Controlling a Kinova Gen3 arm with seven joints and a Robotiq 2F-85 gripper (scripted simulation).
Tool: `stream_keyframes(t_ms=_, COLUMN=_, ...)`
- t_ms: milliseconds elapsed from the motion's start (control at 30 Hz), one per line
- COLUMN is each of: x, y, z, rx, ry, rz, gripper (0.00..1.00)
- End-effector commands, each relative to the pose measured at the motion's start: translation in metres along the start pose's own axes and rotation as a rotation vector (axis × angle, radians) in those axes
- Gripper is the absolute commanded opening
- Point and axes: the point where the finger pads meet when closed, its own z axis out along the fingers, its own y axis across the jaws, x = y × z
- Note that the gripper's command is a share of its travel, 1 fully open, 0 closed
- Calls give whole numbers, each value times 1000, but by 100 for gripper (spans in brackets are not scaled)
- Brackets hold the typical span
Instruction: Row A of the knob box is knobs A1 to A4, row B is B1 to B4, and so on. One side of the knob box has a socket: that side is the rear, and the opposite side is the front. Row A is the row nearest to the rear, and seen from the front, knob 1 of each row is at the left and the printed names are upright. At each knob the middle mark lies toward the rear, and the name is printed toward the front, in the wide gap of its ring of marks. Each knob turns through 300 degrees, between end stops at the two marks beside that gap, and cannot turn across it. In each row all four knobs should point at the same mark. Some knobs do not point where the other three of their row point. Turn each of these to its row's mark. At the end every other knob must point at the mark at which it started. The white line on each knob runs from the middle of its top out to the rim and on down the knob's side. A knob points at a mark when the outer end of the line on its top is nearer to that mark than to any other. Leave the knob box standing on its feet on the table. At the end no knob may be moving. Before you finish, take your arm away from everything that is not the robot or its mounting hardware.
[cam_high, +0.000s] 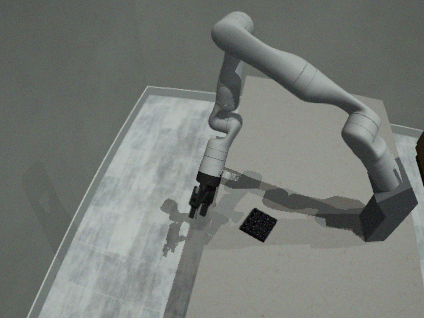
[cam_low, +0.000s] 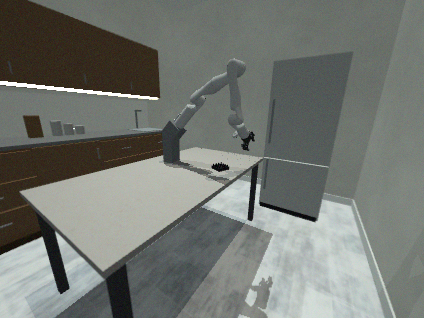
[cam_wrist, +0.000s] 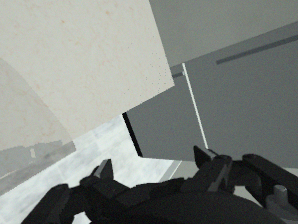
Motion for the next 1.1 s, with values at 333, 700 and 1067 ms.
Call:
stream_keyframes(t_ms=333, x=0, y=-1, z=3, rx=0, ry=-16, rz=37, gripper=100)
stream_keyframes(t_ms=700, x=-2, y=-4, z=8, rx=4, ry=-49, rz=107, gripper=100)
stream_keyframes(t_ms=1067, x=-3, y=-9, z=13, rx=11, ry=-82, rz=177, gripper=100)
